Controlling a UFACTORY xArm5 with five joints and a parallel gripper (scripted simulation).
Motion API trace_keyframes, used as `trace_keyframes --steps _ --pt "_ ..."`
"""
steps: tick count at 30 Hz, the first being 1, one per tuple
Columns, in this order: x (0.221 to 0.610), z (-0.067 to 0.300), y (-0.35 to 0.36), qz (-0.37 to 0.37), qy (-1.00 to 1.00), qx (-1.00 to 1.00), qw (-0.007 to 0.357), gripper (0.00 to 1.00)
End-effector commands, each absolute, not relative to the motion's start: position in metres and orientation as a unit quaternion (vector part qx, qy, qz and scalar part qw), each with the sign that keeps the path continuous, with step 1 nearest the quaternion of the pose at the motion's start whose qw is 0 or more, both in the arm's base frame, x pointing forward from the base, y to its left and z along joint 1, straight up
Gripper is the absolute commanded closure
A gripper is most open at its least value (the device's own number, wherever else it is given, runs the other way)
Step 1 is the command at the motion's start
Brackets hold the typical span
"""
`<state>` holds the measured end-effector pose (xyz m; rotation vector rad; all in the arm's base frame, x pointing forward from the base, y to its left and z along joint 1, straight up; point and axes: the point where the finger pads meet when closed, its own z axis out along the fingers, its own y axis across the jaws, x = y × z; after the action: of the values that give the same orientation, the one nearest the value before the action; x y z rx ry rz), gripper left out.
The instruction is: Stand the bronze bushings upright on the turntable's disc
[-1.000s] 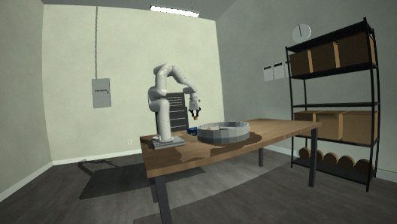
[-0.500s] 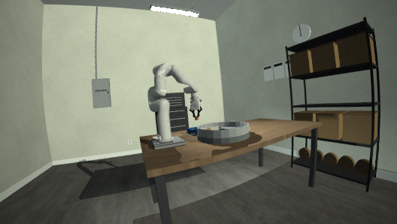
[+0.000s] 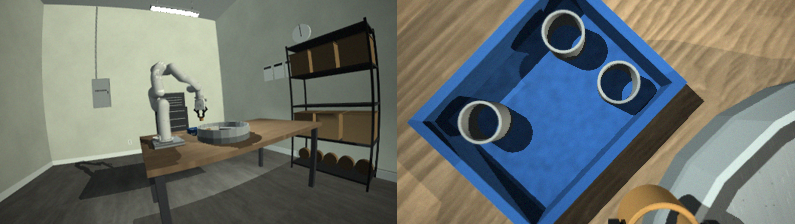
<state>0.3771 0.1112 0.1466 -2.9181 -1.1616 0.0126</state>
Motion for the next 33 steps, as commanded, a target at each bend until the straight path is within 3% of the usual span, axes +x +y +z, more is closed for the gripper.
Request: trace_keyframes --steps 1,23,33 --pt "0.379 0.149 0.064 0.001 -0.371 -0.929 0.000 1.00" --pt "0.378 0.149 -0.143 0.001 -0.371 -0.929 0.001 1.00" --pt "0.377 0.149 -0.192 0.001 -0.371 -0.929 0.001 1.00"
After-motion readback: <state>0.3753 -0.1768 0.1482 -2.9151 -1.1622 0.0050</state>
